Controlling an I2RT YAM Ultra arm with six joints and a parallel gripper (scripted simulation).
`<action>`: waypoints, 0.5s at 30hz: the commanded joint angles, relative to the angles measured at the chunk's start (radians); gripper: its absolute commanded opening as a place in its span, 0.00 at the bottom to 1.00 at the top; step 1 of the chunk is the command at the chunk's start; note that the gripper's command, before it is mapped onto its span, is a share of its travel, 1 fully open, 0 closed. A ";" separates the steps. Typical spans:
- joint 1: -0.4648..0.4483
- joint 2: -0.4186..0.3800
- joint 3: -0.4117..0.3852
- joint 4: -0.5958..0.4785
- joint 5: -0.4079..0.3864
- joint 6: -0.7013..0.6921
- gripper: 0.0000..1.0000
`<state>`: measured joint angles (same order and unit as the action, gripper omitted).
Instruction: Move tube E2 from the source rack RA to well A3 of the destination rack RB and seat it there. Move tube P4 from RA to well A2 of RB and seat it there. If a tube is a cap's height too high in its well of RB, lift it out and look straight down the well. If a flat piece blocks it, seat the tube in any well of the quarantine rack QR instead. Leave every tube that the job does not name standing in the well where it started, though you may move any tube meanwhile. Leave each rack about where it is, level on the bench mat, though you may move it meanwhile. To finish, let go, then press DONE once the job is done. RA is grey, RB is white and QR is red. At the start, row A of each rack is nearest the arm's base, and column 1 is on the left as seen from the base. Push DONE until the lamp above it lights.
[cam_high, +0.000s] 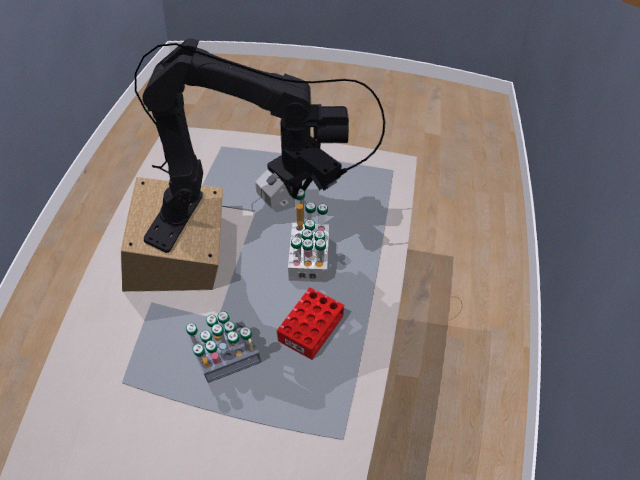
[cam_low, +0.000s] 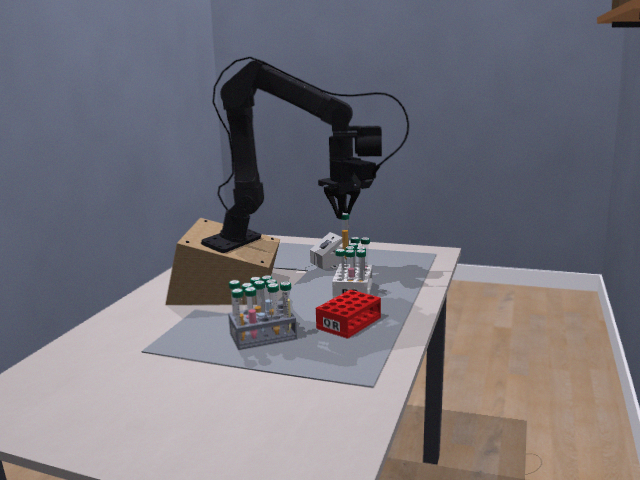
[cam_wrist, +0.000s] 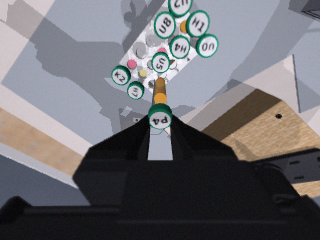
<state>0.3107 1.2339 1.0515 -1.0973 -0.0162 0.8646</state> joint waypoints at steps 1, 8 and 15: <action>-0.004 -0.011 -0.022 0.016 0.013 -0.001 0.00; 0.002 -0.031 -0.041 0.017 0.013 0.004 0.00; 0.007 -0.029 -0.037 0.031 0.013 0.008 0.00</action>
<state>0.3107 1.2343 1.0252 -1.0786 -0.0162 0.8650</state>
